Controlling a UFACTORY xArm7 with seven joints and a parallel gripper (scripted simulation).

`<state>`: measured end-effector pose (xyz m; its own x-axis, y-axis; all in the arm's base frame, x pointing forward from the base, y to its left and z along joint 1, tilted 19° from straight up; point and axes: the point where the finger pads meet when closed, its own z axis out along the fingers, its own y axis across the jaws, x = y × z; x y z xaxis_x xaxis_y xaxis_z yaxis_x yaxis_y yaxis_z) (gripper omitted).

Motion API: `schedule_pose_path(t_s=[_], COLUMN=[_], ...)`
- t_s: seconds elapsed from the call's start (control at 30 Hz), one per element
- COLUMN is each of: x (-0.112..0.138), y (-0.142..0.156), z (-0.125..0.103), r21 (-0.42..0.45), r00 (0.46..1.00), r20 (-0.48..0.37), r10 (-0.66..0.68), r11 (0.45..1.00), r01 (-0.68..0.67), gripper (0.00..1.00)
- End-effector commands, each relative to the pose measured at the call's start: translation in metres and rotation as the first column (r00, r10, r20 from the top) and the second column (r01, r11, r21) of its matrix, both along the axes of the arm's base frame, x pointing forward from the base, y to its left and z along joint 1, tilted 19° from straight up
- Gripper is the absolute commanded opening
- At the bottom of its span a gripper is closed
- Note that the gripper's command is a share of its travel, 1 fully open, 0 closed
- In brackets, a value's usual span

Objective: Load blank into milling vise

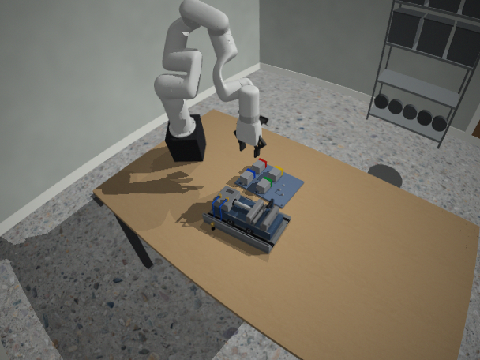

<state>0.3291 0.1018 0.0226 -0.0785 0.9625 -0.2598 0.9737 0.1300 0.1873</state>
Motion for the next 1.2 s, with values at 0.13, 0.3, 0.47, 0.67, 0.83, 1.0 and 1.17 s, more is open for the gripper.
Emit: schedule_pose_path(t_s=[0.13, 0.3, 0.47, 0.67, 0.83, 1.0, 1.17], x=[0.004, 0.004, 0.004, 0.004, 0.004, 0.004, 0.004], y=[-0.002, -0.016, -0.027, -0.027, -0.025, -0.023, -0.023], z=[-0.010, -0.036, -0.057, -0.057, -0.052, -0.049, -0.049], r21=[0.005, 0.005, 0.006, 0.006, 0.005, 0.005, 0.005], r00=[1.000, 1.000, 1.000, 1.000, 1.000, 1.000, 1.000], r20=[0.006, 0.006, 0.006, 0.006, 0.005, 0.006, 0.006], r10=[0.004, 0.005, 0.005, 0.005, 0.004, 0.005, 0.005], r11=[1.000, 1.000, 1.000, 1.000, 1.000, 1.000, 1.000], r01=[-0.004, -0.005, -0.005, -0.005, -0.004, -0.005, -0.005], gripper=[0.76, 0.76, 0.76, 0.76, 0.76, 0.76, 0.76])
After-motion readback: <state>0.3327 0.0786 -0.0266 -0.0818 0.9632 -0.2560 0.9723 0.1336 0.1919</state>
